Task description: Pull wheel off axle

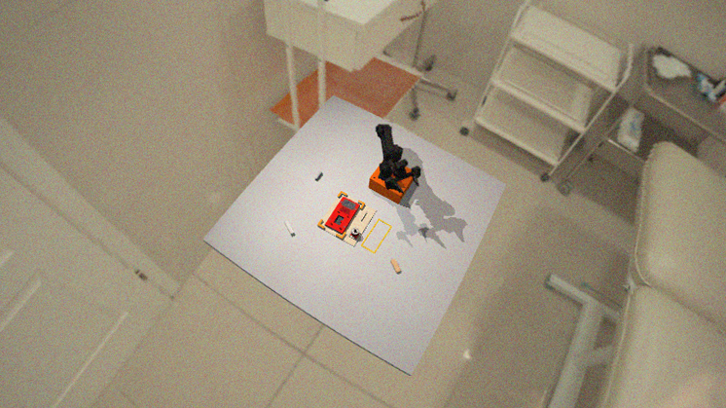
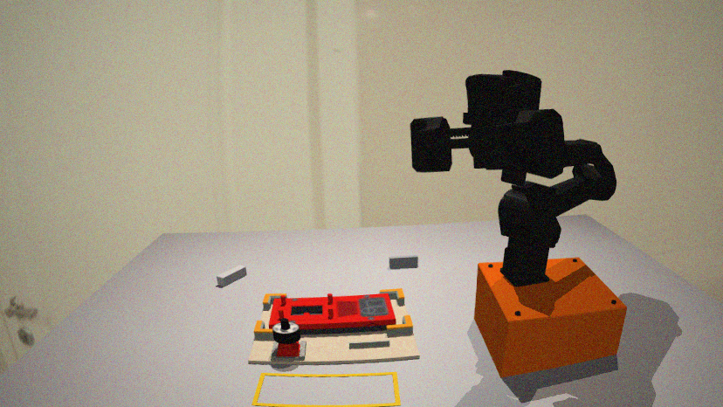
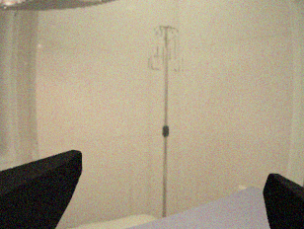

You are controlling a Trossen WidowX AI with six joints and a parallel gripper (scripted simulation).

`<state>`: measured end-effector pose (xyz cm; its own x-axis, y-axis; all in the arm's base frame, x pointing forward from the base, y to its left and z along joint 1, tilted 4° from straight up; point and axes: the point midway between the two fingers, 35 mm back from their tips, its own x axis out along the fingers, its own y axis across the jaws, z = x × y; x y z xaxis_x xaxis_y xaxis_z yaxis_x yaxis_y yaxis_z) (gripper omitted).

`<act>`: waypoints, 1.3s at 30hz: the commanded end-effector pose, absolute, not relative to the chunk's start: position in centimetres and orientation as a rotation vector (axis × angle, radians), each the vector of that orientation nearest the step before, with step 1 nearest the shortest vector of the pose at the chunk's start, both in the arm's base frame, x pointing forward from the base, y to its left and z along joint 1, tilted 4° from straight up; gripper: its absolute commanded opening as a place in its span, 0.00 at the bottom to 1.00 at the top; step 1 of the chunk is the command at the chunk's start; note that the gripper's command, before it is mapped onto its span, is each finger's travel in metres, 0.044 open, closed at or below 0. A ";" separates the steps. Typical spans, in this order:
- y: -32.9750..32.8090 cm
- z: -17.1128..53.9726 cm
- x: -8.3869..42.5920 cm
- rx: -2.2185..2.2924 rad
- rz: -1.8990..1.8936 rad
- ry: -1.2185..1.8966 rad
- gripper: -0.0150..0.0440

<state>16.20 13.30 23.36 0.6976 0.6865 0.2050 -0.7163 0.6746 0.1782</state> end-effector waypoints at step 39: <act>6.5 15.7 31.7 0.104 0.208 0.928 0.76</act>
